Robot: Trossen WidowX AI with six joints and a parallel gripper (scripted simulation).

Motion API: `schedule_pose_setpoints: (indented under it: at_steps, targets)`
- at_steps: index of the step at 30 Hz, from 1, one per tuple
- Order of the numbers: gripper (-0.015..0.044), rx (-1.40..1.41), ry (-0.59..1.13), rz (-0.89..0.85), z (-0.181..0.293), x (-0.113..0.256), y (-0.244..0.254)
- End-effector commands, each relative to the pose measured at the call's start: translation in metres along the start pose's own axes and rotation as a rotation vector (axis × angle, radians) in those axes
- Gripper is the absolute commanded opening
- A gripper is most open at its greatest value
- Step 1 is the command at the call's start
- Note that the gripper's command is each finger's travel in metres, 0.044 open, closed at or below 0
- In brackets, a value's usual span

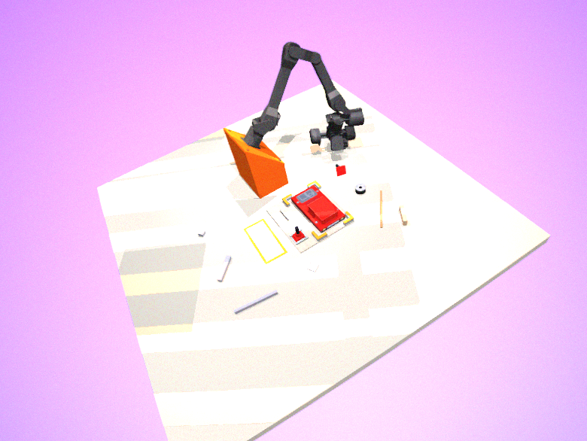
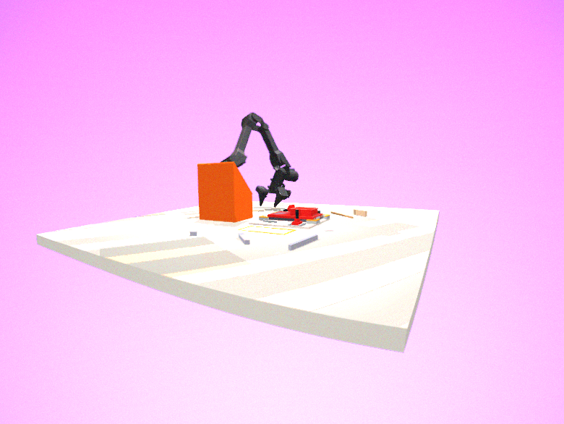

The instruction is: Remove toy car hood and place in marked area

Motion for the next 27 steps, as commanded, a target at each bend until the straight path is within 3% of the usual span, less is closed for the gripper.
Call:
schedule_pose_setpoints:
  at_steps: [1,13,27]
  targets:
    - [0.0440,0.055,-0.085,-0.015,-0.045,0.018,0.002]
    - [0.0440,0.253,-0.298,-0.007,-0.186,0.109,-0.043]
    - [0.0440,0.422,-0.457,-0.004,-0.270,0.215,-0.157]
Point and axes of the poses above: the point midway between the two fingers, 35 mm back from their tips, its own x axis back along the fingers, its own y axis across the jaws, z = x × y, the point moved 5 cm from there along x, back along the fingers, and after that the axes turned 5 degrees about x, right-handed, at the moved point
